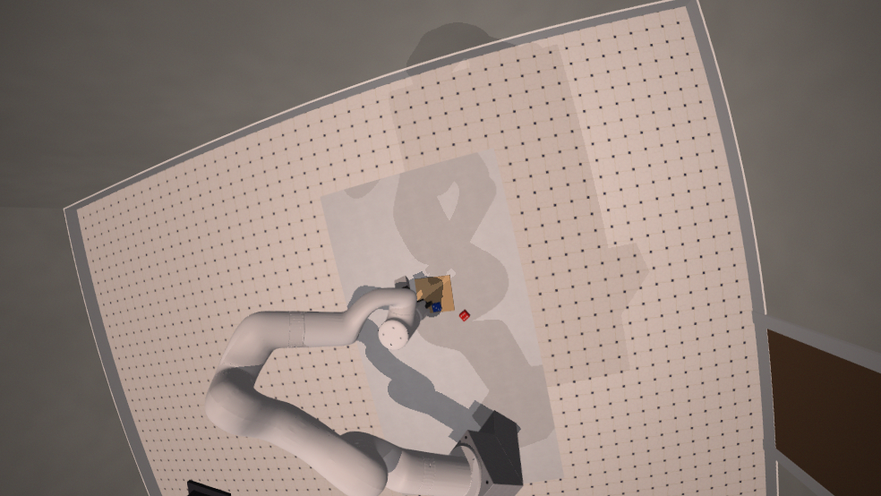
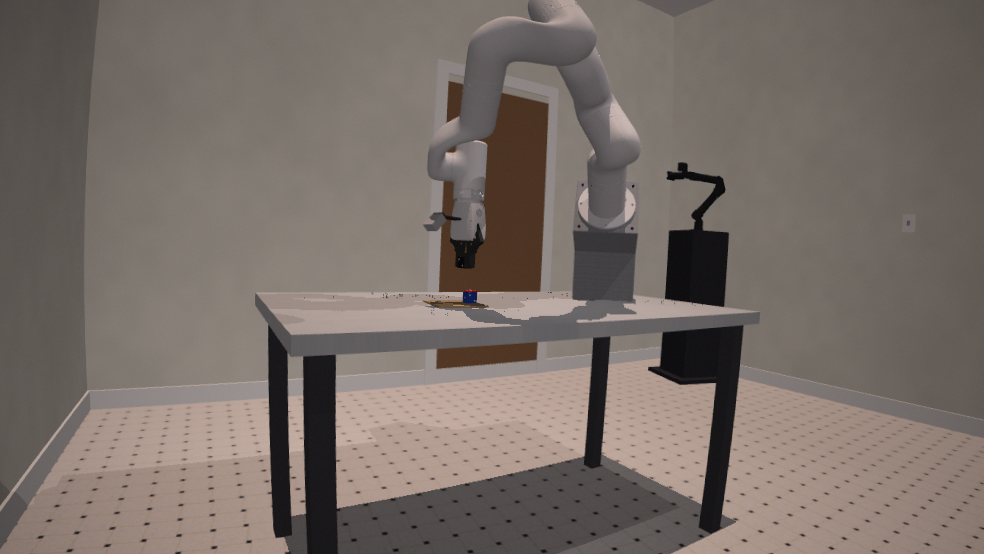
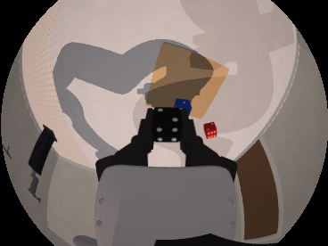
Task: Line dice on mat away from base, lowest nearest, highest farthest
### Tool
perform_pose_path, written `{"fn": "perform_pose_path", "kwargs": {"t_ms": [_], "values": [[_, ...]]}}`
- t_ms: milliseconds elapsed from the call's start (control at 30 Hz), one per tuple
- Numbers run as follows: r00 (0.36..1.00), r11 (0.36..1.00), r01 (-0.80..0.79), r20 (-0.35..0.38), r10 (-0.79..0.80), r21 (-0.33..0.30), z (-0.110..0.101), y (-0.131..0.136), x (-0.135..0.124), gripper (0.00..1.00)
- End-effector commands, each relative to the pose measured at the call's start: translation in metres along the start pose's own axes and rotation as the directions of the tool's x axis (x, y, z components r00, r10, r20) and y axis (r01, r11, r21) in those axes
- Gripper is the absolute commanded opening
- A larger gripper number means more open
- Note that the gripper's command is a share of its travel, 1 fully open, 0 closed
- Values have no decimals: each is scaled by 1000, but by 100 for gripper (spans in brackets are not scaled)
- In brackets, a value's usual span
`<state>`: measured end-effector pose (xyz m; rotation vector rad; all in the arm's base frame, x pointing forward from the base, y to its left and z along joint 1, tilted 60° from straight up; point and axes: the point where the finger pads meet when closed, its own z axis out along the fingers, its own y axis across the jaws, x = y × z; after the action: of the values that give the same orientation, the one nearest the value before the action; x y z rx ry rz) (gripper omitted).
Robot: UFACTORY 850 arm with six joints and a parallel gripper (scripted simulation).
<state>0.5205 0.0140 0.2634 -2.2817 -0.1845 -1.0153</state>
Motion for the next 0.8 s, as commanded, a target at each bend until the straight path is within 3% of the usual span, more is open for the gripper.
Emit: {"fn": "perform_pose_path", "kwargs": {"t_ms": [0, 533, 767], "values": [[987, 987, -160, 8, 160, 9, -2, 39, -3, 27], [986, 986, -165, 8, 165, 9, -1, 40, -3, 27], [986, 986, -165, 9, 165, 10, 13, 40, -3, 27]]}}
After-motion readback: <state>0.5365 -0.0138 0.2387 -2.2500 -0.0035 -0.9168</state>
